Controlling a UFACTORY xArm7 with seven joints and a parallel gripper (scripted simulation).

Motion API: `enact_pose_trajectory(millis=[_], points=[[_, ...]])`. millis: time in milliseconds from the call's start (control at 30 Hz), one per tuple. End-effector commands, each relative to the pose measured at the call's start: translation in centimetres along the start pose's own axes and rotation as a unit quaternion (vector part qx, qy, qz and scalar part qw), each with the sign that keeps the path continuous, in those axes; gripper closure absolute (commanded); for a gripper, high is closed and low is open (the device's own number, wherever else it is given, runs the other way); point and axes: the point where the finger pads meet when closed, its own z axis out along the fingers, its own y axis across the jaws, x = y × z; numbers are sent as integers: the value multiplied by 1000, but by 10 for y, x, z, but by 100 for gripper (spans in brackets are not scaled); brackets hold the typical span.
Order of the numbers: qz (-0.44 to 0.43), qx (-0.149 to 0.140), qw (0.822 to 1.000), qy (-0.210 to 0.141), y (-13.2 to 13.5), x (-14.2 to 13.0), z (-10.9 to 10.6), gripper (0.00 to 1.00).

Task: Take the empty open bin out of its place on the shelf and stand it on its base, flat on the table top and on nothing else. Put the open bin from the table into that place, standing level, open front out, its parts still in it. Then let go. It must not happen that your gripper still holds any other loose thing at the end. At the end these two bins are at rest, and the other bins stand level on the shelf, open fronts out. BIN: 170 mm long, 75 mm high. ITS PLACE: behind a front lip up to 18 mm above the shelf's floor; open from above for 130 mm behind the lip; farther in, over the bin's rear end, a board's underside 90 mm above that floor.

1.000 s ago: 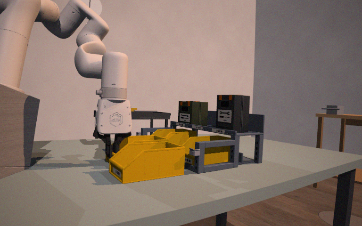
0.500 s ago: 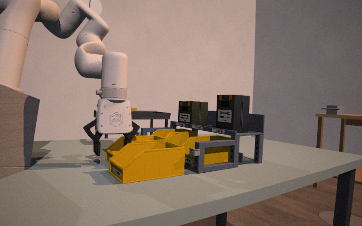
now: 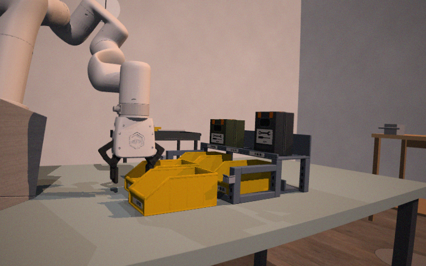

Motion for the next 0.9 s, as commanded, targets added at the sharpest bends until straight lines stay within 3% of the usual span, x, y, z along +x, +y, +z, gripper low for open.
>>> enact_pose_trajectory(millis=[0, 867], points=[[1, -1, 1000, -1, 1, -1, -1, 5], [1, -1, 1000, -1, 1, -1, -3, 5]])
